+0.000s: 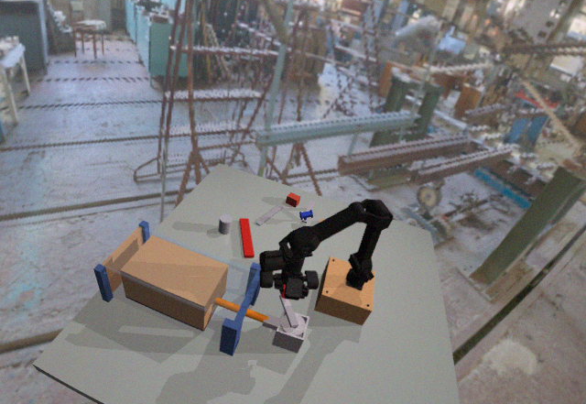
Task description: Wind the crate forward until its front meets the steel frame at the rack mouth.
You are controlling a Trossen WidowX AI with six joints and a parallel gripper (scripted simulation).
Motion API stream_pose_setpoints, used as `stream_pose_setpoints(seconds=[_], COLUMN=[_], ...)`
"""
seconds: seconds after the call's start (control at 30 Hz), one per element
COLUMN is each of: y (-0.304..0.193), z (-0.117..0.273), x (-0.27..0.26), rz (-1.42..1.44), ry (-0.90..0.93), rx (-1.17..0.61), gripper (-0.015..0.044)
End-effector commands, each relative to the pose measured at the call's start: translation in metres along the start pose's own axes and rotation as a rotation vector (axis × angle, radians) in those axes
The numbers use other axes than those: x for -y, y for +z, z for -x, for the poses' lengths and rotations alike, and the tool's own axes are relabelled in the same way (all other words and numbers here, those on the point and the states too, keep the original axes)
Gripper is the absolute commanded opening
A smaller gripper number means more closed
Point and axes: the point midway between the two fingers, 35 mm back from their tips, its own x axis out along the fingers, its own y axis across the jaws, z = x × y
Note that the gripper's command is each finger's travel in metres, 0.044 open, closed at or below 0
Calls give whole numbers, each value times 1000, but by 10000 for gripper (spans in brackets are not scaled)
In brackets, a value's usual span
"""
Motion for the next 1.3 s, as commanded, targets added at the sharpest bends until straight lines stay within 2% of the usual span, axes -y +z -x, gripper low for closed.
stream_pose_setpoints(seconds=[0.0, 1.27], y=[8, 51], z=[1, 4], x=[20, 62], rz=[3, 3], ry=[-41, -44], rx=[12, 15], gripper=[0, 0])
